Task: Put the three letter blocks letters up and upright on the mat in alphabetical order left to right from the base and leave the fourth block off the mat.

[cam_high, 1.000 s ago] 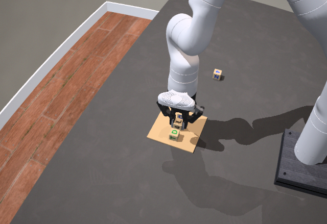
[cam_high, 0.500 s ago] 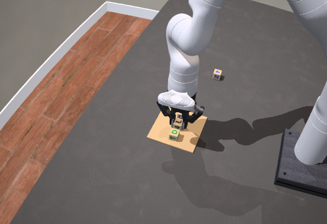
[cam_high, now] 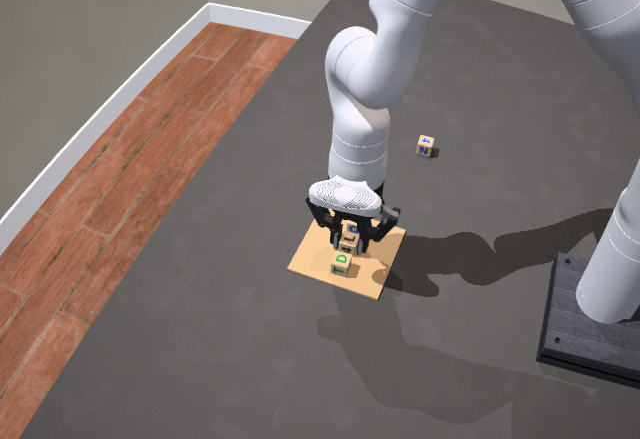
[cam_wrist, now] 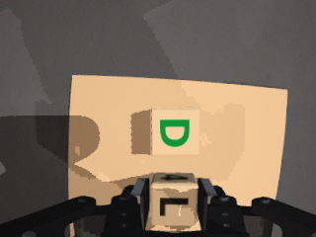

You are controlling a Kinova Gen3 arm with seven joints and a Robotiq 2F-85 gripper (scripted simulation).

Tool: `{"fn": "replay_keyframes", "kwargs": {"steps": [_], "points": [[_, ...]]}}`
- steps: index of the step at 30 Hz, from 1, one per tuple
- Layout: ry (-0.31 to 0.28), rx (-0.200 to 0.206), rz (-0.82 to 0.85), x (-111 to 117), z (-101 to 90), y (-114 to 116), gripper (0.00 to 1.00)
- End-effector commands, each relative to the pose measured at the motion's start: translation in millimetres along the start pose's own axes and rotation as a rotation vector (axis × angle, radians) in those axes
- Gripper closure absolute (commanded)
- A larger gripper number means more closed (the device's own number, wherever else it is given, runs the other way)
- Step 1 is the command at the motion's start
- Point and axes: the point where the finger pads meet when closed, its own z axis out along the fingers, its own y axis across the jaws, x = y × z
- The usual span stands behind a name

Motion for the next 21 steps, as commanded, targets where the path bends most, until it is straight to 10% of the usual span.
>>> {"fn": "replay_keyframes", "kwargs": {"steps": [1,21], "points": [[0.000,-0.002,0.000,0.0,-0.5,0.5,0.63],[0.000,-0.002,0.000,0.0,-3.8,0.5,0.59]]}}
